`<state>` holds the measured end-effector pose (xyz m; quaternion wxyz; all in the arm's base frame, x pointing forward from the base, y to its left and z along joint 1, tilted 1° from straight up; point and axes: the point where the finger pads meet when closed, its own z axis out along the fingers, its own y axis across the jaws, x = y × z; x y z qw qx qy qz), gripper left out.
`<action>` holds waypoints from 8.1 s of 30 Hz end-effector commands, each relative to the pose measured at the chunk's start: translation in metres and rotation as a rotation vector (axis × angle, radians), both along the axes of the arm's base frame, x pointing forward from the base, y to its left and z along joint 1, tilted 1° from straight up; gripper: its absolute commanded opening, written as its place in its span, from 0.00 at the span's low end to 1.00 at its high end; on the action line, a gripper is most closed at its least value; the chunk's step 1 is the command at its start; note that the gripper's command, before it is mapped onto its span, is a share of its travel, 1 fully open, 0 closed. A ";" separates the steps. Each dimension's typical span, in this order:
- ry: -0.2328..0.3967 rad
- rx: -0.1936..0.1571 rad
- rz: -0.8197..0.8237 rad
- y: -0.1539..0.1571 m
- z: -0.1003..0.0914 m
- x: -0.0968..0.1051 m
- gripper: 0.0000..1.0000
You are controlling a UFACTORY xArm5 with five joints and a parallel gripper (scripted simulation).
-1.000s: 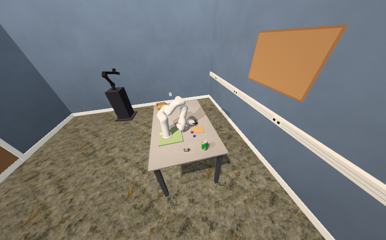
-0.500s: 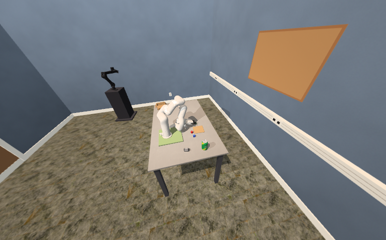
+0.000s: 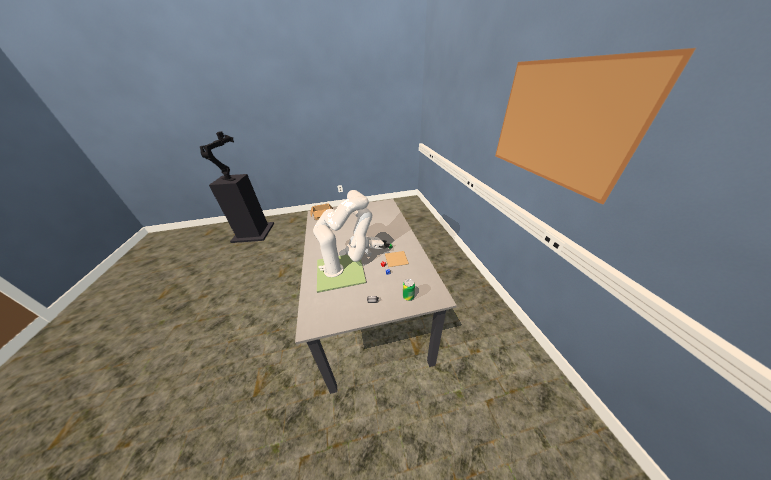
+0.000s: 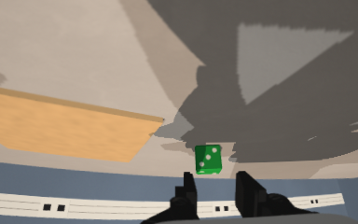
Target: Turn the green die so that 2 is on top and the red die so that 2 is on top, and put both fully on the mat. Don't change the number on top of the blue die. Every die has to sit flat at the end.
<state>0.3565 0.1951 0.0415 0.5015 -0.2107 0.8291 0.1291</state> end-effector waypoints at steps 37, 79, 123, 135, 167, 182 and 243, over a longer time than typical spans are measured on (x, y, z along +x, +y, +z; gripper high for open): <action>0.141 -0.077 0.000 0.004 0.062 0.007 0.42; 0.803 -0.440 0.000 0.022 0.085 0.040 0.42; 0.929 -0.552 0.063 0.018 0.055 0.036 0.42; 0.929 -0.552 0.063 0.018 0.055 0.036 0.42; 0.928 -0.552 0.063 0.018 0.049 0.037 0.42; 0.928 -0.552 0.063 0.018 0.030 0.037 0.42; 0.928 -0.552 0.063 0.018 0.001 0.038 0.42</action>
